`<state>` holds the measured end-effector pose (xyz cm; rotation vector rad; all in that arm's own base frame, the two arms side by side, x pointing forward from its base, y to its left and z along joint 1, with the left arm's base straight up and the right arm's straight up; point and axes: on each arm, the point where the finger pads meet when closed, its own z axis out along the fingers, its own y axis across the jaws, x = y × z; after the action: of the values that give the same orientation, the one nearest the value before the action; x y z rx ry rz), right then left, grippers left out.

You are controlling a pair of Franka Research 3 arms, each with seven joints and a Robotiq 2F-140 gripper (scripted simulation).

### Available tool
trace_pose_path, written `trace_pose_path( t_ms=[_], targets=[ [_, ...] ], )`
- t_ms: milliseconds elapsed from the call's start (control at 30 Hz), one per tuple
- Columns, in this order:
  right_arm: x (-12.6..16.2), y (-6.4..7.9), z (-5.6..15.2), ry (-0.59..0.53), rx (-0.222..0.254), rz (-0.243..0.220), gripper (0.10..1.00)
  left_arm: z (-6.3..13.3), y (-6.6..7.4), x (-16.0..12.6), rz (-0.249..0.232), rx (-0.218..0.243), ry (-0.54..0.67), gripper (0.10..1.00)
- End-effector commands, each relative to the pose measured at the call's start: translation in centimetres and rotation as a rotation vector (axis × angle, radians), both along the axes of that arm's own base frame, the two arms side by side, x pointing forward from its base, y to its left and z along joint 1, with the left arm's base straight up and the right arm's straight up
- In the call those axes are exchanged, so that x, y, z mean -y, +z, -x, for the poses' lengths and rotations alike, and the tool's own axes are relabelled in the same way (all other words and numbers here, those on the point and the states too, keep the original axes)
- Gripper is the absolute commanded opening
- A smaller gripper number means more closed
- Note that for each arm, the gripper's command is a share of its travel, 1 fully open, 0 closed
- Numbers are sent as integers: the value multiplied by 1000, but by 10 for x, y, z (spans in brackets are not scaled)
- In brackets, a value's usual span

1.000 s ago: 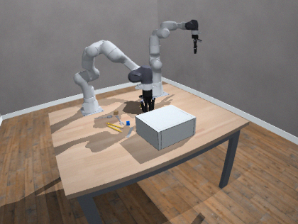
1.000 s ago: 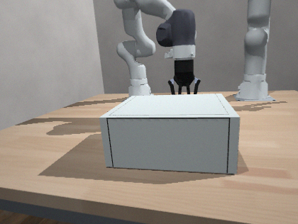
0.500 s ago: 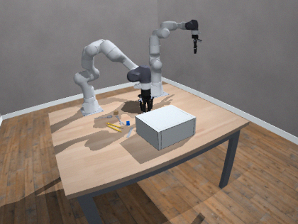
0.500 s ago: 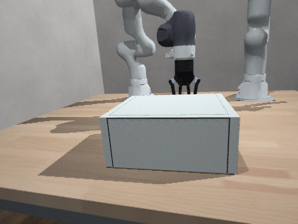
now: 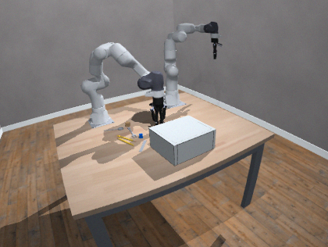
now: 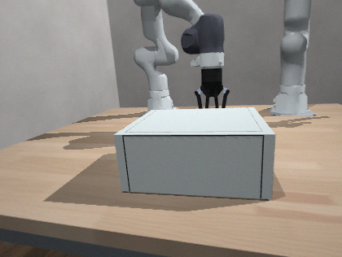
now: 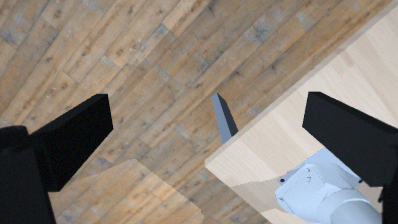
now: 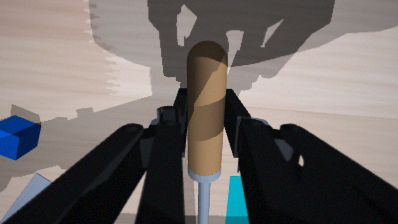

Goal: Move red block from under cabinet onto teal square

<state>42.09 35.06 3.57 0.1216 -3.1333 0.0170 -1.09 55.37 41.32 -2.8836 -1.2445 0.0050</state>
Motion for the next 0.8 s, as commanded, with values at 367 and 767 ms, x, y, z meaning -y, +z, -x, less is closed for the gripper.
trace_pose_path(
  t_ms=[367,767],
  targets=[
    [-2,2,37,-21,6,-11,99,0,0,0,0,0,0,1000],
    [0,2,68,-24,6,-11,99,0,0,0,0,0,0,1000]
  ],
)
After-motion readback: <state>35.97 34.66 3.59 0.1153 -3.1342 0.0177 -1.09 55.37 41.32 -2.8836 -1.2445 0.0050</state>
